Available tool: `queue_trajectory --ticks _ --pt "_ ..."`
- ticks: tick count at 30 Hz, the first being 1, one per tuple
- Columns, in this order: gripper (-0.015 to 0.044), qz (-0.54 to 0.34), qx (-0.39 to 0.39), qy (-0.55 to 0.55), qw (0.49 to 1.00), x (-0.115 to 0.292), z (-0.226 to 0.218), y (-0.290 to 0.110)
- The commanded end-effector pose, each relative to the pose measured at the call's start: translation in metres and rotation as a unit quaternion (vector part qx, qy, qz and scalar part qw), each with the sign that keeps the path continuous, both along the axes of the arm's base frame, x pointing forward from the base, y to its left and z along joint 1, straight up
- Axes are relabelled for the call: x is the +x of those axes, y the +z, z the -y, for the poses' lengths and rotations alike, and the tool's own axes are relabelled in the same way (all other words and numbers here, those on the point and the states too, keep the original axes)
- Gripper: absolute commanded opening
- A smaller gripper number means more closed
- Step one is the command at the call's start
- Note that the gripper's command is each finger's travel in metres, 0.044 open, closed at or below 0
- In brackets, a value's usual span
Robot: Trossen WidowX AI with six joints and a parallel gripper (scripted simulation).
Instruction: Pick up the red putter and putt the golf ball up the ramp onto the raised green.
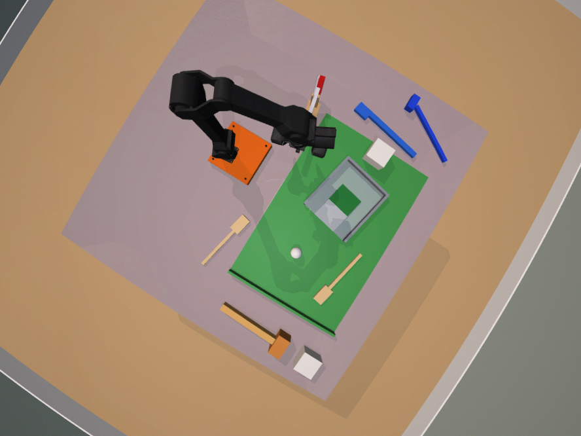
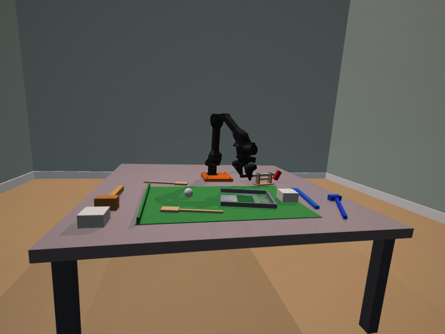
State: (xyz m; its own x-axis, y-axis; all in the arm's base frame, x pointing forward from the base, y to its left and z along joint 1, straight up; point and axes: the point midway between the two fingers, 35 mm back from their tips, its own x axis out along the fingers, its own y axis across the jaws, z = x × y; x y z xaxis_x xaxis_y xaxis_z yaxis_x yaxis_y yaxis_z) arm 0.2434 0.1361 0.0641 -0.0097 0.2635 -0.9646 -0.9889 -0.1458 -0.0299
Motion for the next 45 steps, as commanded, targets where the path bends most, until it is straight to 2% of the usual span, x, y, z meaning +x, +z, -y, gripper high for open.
queue_trajectory --ticks 1,9,24,31,34,45 --pt "0.0440 -0.002 0.002 -0.002 1.000 0.000 0.000 -0.007" --pt "0.0440 -0.002 0.002 -0.002 1.000 0.000 0.000 -0.017" --pt "0.0046 -0.001 -0.001 0.000 1.000 0.000 0.000 -0.014" --pt "0.0000 -0.001 -0.001 0.000 1.000 0.000 0.000 -0.014" --pt "0.0000 -0.001 -0.001 0.000 1.000 0.000 0.000 -0.009" --pt "0.0000 -0.001 0.000 0.000 1.000 0.003 -0.001 0.046"
